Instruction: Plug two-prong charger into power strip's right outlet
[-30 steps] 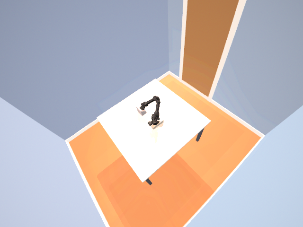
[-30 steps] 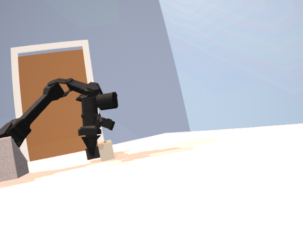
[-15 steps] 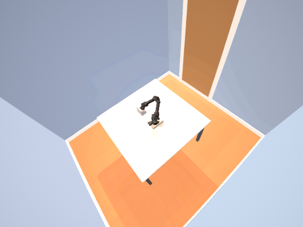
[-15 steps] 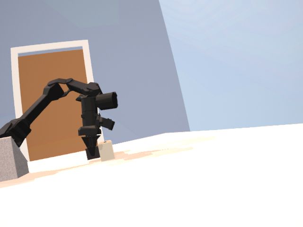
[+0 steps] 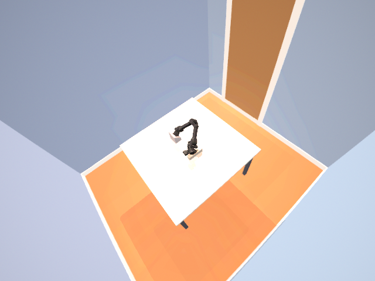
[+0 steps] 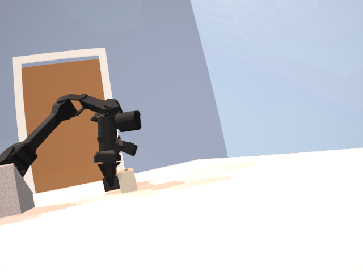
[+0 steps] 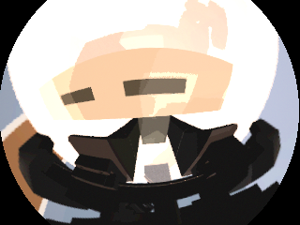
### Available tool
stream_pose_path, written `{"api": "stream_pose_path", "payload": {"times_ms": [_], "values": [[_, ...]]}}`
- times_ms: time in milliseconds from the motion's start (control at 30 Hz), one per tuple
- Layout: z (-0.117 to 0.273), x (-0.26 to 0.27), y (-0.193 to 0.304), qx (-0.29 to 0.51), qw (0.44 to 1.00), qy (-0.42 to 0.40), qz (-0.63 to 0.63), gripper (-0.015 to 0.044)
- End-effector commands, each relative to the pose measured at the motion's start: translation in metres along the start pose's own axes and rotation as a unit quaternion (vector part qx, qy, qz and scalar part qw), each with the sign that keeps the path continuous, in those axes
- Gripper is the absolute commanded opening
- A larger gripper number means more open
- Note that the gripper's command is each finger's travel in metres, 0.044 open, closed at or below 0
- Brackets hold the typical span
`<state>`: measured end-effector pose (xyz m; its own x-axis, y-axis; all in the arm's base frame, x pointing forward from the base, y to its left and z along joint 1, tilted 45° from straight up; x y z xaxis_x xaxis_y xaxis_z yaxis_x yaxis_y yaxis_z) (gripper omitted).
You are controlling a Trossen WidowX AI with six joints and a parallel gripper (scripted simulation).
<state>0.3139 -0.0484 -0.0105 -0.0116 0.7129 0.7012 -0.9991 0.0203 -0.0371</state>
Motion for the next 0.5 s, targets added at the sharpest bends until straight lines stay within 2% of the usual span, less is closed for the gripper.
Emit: {"api": "stream_pose_path", "payload": {"times_ms": [0, 467], "values": [[0.0011, -0.0004, -0.0065, -0.011, 1.0, 0.001, 0.007, 0.0], [0.0, -0.0007, -0.0074, -0.011, 1.0, 0.001, 0.007, 0.0]]}}
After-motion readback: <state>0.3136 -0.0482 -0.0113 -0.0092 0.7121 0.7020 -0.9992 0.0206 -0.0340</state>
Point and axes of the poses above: the point midway between the two fingers, 35 mm back from their tips, its own z axis back along the fingers, its own x axis across the jaws, y = z × x, the point moved 1 cm from there along z, back along the fingers, and after that the axes turned 9 degrees about z, right-handed, at the moved point
